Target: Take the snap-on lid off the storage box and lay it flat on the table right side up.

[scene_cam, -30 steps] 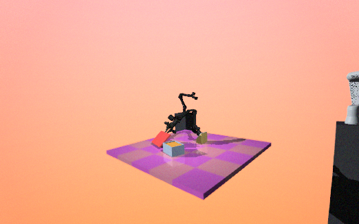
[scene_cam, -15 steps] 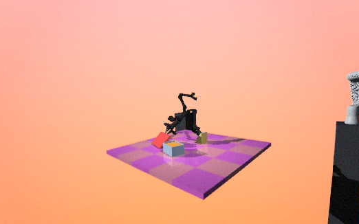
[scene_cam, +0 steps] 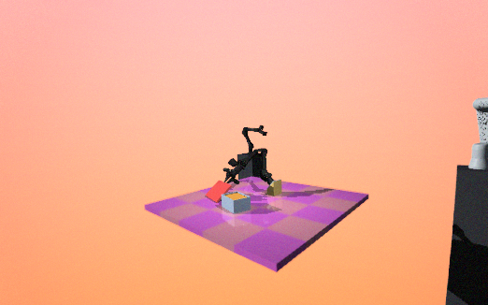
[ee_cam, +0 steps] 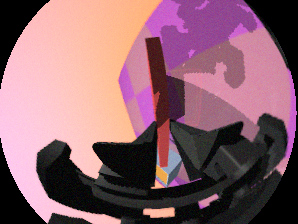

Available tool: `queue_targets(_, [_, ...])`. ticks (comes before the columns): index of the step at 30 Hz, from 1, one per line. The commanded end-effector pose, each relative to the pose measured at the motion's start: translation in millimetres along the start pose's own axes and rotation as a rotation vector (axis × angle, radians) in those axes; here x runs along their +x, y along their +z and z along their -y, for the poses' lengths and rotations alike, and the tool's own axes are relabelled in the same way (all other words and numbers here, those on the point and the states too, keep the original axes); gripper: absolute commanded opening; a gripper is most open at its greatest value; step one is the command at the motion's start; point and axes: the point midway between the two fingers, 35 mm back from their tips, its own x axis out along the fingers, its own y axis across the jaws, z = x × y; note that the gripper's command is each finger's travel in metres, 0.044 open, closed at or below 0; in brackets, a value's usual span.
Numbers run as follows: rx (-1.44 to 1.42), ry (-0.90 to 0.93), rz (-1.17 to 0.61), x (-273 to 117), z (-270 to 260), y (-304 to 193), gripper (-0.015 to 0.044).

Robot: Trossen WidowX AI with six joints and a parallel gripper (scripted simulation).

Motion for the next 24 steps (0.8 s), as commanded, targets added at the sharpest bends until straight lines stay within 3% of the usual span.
queue_targets(1, [-0.005, -0.008, -0.004, 3.6, 5.6, -1.9, 0.0000])
queue_targets(24, [-0.006, -0.008, -0.003, 15.2, 19.7, -1.8, 0.0000])
